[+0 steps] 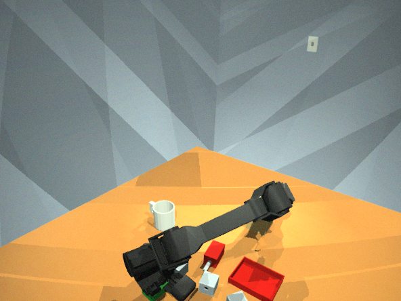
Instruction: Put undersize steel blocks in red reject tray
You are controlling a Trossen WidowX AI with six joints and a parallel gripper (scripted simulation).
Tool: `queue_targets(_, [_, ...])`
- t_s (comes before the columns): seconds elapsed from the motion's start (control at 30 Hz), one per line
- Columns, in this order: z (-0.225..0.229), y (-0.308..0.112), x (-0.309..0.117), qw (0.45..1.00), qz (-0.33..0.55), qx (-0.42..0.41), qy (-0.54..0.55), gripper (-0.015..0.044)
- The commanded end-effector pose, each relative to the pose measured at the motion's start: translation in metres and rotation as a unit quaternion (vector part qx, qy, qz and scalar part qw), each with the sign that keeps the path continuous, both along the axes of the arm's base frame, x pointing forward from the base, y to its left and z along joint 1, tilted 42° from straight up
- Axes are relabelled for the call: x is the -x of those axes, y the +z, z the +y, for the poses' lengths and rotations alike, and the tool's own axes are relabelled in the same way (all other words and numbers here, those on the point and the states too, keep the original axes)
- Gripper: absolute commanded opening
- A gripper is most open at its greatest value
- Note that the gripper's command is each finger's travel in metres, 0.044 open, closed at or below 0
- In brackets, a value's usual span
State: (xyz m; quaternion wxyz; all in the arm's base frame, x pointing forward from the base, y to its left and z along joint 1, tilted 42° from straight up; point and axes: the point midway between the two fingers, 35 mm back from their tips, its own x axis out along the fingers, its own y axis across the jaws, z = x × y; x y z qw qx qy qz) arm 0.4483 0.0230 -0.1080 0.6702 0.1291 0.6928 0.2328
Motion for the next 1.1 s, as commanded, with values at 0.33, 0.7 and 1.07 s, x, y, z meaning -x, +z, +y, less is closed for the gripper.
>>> queue_targets(0.33, [-0.004,0.001,0.007,1.0,-0.004,0.001,0.0,0.0])
queue_targets(0.7, [-0.003,0.001,0.011,1.0,-0.003,0.0,0.0,0.0])
queue_targets(1.07, [-0.002,0.001,0.007,1.0,-0.003,0.0,0.0,0.0])
